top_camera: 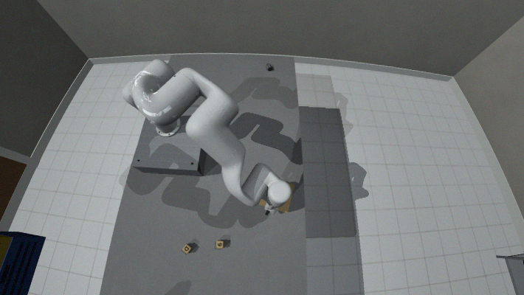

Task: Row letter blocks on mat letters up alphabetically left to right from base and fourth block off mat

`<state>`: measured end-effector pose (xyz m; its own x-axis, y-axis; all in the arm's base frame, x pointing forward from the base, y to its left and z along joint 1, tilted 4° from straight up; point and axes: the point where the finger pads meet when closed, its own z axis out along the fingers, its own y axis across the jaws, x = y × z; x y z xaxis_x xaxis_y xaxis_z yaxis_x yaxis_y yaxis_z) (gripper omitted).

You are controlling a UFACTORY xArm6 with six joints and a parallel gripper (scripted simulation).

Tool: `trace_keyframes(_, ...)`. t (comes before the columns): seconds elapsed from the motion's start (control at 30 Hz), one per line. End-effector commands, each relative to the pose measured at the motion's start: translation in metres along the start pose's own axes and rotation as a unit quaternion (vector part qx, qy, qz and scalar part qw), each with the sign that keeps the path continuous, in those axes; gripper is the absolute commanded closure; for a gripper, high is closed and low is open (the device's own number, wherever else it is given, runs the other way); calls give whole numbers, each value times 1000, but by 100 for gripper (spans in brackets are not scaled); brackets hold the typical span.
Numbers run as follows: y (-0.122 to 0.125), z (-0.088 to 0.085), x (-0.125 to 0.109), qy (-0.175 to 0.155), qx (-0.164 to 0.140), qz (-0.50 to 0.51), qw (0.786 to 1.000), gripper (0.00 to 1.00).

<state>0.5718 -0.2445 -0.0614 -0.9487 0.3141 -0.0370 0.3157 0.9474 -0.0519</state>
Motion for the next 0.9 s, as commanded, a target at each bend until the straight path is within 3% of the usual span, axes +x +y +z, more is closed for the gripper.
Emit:
trace_keyframes(0.0, 0, -2, -2, -2, 0, 0, 1000, 72)
trace_keyframes(0.87, 0, -2, -2, -2, 0, 0, 1000, 72)
